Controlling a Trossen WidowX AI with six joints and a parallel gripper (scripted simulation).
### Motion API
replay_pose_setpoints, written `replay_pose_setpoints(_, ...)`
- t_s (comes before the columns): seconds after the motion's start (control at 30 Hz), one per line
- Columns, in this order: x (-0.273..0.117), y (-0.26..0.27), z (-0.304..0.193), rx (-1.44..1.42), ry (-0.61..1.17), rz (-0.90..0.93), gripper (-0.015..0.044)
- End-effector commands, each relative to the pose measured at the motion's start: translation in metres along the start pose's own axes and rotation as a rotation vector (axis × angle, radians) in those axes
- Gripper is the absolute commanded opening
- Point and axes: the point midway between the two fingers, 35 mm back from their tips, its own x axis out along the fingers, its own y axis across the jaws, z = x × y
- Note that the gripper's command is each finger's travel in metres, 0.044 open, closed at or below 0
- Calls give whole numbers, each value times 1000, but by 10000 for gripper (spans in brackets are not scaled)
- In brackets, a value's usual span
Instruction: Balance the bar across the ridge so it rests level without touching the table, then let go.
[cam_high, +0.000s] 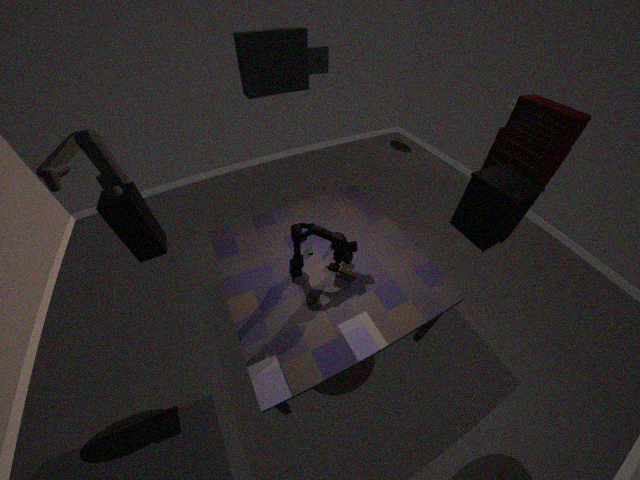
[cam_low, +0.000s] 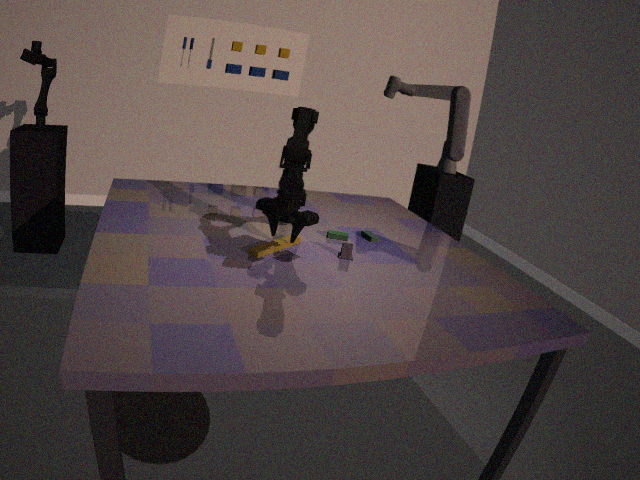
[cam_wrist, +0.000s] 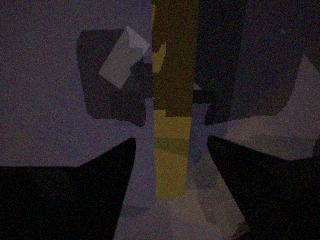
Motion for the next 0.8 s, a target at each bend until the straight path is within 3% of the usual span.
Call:
replay_pose_setpoints(0.0,7,-1,0,3,-1,-3,315)
replay_pose_setpoints(0.67,16,-1,0,3,-1,-3,315)
replay_pose_setpoints(0.77,16,-1,-1,0,2,-1,236)
